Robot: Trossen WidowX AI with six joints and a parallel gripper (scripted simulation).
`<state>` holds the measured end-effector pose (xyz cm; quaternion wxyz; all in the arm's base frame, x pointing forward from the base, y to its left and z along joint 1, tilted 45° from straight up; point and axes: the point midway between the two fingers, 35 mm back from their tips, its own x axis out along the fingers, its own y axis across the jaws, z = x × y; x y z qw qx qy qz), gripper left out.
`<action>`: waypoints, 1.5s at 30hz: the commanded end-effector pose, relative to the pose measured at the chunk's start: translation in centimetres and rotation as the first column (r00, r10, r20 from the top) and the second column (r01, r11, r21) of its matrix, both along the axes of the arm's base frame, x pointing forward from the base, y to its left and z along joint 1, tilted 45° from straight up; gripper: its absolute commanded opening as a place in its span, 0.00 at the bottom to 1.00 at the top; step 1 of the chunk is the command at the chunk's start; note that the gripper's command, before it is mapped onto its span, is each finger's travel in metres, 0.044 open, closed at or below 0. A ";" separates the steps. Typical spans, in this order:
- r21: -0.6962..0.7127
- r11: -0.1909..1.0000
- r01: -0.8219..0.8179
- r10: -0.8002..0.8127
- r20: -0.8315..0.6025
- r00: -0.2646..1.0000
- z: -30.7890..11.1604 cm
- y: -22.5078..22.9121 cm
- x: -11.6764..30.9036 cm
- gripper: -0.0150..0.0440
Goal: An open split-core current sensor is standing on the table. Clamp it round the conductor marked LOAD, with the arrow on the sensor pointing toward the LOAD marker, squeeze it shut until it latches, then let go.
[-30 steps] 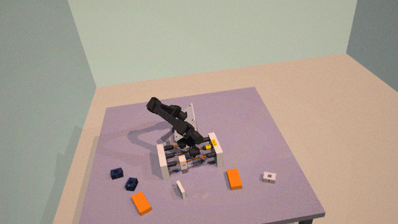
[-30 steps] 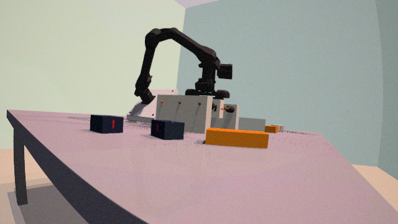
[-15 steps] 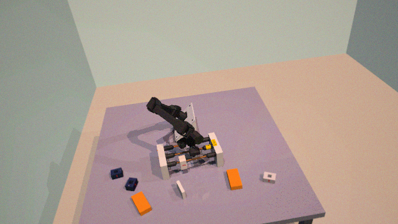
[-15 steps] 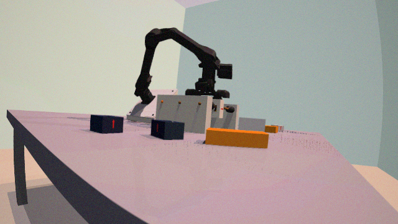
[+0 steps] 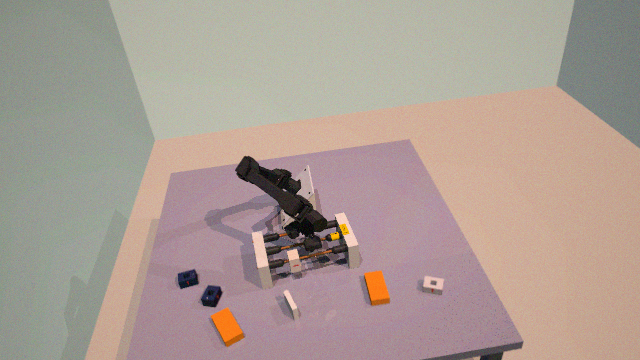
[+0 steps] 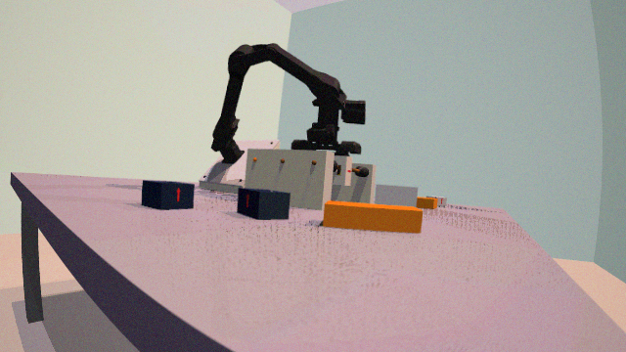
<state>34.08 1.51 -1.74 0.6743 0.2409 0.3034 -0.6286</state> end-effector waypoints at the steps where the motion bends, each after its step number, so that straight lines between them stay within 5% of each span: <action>1: 0.001 1.000 0.001 -0.001 0.006 1.000 0.3 0.3 0.0 0.25; 28: -0.001 1.000 0.002 -0.002 -0.001 1.000 -0.3 -0.3 0.2 0.25; 38: 0.000 1.000 0.002 -0.002 -0.001 1.000 0.0 0.0 0.1 0.70; 45: 0.000 1.000 0.002 -0.002 -0.001 1.000 0.0 0.0 0.1 0.70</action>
